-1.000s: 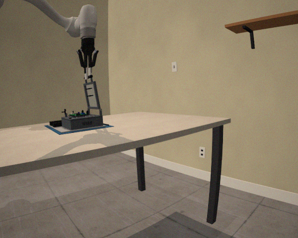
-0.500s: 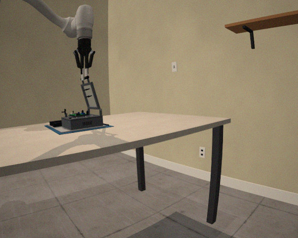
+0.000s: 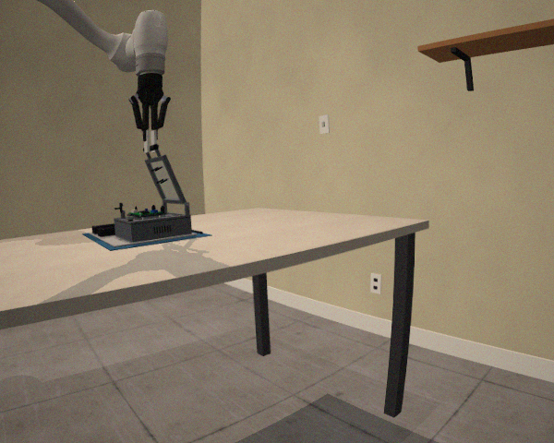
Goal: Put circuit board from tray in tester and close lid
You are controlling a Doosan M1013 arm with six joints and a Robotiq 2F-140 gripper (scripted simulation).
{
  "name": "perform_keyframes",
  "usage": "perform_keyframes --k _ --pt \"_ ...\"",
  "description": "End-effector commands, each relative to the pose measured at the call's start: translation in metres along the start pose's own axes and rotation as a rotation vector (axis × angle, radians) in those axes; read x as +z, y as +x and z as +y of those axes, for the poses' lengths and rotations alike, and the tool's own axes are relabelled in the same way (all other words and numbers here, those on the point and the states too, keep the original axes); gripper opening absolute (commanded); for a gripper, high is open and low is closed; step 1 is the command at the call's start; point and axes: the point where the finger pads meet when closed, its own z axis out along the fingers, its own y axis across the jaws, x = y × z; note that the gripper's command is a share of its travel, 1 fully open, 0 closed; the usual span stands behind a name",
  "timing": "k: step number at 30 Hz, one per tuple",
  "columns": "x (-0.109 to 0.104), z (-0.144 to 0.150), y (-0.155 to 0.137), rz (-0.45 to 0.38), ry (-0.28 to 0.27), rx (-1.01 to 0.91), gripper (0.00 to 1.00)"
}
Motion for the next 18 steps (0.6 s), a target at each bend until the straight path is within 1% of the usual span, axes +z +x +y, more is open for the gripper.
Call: perform_keyframes --k 1,18 --pt "0.003 0.006 0.000 0.000 -0.001 0.000 0.00" --pt "0.017 0.031 0.000 0.000 -0.001 0.000 0.00"
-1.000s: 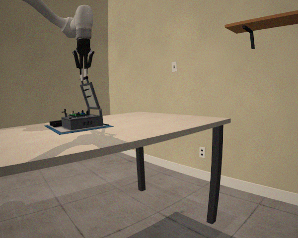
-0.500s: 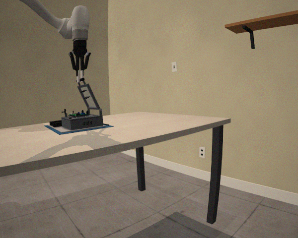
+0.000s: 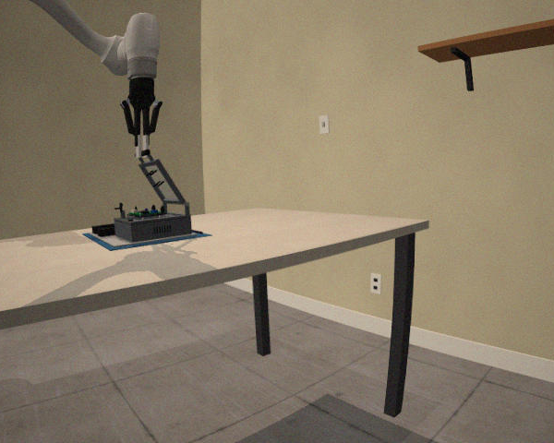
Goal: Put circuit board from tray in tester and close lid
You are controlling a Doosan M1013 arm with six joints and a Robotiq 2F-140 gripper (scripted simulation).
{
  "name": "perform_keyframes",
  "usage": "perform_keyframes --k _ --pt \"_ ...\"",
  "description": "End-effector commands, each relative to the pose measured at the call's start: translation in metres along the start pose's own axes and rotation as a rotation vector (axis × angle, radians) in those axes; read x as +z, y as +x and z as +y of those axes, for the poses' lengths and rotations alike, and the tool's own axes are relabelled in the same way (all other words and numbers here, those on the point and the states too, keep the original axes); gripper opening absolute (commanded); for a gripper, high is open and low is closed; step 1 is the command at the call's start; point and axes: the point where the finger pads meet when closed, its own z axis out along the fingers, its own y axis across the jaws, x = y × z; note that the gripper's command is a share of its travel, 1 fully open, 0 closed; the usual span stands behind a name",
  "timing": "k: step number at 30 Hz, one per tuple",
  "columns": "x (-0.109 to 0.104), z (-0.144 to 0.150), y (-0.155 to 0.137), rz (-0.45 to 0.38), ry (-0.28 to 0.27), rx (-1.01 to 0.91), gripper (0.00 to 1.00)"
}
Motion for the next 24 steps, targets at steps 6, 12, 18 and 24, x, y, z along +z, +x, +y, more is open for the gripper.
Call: perform_keyframes --k 6,12,18,24 --pt "0.009 0.014 0.000 0.000 -0.001 0.000 0.00" --pt "0.015 0.020 0.000 0.000 -0.001 0.000 0.00" --pt "0.022 0.029 0.000 0.000 -0.001 0.000 0.00" --pt "0.031 0.037 0.000 0.000 -0.001 0.000 0.00"
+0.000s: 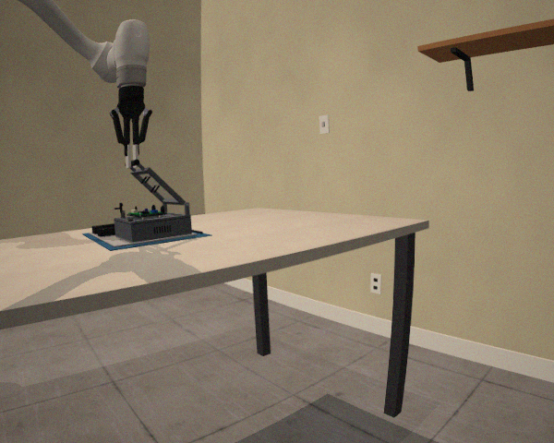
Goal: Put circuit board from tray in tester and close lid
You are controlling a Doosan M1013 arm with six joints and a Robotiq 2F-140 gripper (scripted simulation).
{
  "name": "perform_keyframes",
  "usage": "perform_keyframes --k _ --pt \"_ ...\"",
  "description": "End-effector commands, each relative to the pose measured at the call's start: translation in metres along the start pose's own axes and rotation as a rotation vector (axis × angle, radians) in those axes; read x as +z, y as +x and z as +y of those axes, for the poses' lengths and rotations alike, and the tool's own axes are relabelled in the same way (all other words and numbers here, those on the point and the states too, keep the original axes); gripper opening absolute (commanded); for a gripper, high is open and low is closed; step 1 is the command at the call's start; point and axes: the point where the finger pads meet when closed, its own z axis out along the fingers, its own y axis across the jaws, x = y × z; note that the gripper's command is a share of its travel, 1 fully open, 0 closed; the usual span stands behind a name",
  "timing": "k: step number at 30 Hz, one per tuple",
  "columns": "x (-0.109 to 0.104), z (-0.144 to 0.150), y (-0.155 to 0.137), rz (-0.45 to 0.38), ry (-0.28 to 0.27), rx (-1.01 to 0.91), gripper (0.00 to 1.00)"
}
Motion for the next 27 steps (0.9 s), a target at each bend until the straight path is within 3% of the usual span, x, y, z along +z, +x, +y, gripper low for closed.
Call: perform_keyframes --k 1,27 --pt "0.005 0.005 0.000 0.000 -0.001 0.000 0.00" --pt "0.041 0.030 0.000 0.000 -0.001 0.000 0.00"
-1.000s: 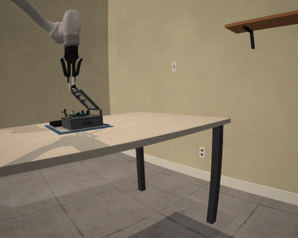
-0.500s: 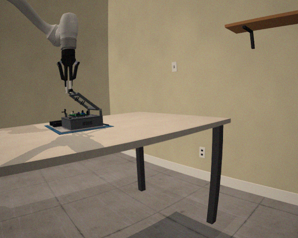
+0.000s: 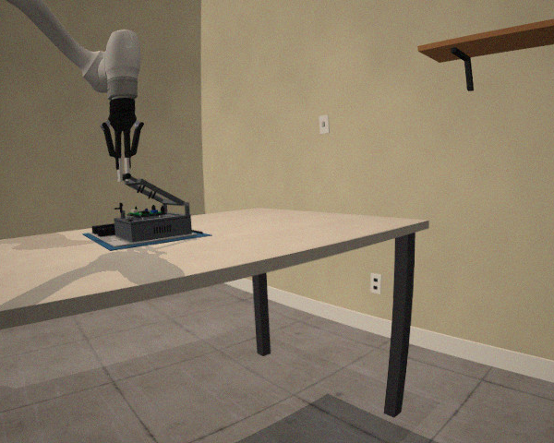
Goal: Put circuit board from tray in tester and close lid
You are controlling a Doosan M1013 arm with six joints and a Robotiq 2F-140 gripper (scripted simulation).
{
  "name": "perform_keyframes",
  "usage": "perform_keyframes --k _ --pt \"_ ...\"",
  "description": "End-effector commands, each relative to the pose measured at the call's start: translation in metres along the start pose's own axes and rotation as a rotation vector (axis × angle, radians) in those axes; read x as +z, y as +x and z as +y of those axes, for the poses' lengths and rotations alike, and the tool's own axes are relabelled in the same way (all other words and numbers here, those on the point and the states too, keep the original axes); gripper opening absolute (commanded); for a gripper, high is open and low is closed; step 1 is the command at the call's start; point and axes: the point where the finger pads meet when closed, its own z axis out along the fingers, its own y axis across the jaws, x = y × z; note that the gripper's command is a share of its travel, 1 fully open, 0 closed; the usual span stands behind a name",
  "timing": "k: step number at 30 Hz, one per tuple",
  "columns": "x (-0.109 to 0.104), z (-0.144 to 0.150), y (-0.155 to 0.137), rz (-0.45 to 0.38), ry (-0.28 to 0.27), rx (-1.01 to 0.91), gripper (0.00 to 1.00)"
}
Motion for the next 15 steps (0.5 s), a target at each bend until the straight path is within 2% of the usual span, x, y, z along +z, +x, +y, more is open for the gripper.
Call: perform_keyframes --k 1,15 --pt "0.006 0.003 0.000 0.000 -0.001 0.000 0.00" --pt "0.027 0.013 0.000 0.000 -0.001 0.000 0.00"
